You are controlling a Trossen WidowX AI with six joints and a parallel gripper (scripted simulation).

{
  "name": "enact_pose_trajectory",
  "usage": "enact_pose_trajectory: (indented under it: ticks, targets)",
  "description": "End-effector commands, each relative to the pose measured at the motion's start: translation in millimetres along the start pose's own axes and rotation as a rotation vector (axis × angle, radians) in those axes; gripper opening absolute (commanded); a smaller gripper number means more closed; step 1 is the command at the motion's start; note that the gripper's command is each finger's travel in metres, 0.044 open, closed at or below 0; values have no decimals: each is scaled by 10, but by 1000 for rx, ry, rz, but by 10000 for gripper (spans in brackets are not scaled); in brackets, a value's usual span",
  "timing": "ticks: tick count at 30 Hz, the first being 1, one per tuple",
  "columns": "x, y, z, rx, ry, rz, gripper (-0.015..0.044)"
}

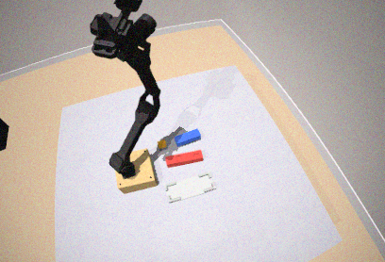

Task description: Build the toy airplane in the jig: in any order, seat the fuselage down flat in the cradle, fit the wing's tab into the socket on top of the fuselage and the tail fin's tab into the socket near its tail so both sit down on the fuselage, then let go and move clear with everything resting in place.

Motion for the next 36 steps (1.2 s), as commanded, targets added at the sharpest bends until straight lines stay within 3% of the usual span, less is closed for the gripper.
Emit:
enact_pose_trajectory:
  ticks: [1,9,16,26,36]
  targets:
    - [0,0,0,0,0,0,426]
    - [-765,-268,-223,97,176,-108,440]
    - [-1607,-59,-390,299,355,-188,440]
    - [-2432,933,-287,741,516,-223,440]
    - [-2561,2186,369,1300,484,-157,440]
Point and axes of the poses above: the point midway between the two fingers, 35 mm back from their tips, its own z axis back along the fingers, its own x axis across the jaws, y = z × x, the point moved 6 cm from there along z, back along the fingers, and after that the axes turned 14 degrees about z, right-handed, at the moved point
